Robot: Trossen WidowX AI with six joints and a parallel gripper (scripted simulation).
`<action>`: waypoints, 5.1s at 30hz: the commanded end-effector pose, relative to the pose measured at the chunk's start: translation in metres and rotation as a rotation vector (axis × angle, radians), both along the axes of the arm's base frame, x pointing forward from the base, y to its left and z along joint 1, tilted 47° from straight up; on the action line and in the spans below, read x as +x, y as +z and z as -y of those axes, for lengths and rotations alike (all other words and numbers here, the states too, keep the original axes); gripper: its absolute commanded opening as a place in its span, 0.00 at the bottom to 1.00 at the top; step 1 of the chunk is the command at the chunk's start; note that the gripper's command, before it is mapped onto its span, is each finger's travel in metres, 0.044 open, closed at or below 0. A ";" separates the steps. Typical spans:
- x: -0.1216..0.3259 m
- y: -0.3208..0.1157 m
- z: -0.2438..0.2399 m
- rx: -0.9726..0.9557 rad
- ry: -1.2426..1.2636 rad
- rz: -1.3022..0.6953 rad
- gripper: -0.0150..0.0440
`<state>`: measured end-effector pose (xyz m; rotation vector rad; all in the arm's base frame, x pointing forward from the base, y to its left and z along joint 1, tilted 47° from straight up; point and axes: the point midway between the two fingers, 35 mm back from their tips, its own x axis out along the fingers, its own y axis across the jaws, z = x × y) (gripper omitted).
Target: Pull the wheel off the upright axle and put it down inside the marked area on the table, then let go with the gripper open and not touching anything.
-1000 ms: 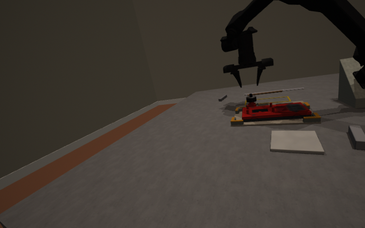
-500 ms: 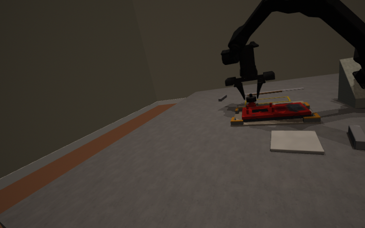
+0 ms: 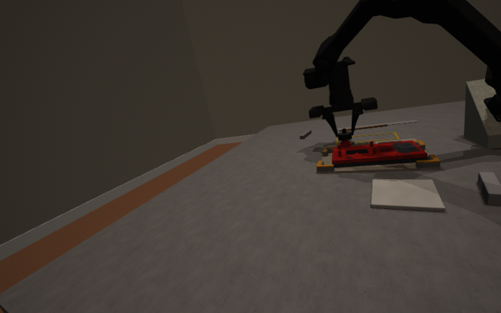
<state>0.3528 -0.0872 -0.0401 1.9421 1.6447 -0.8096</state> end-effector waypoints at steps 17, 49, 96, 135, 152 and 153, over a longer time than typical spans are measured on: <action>0.000 0.005 0.005 -0.001 0.001 0.003 0.25; -0.001 0.012 0.013 -0.001 -0.002 0.002 0.25; -0.004 0.023 0.024 0.000 -0.005 0.001 0.25; -0.081 -0.019 0.107 -0.007 -0.006 -0.002 0.25; -0.073 -0.052 0.075 -0.007 -0.007 -0.001 0.25; -0.073 -0.057 0.070 -0.007 -0.007 -0.001 0.25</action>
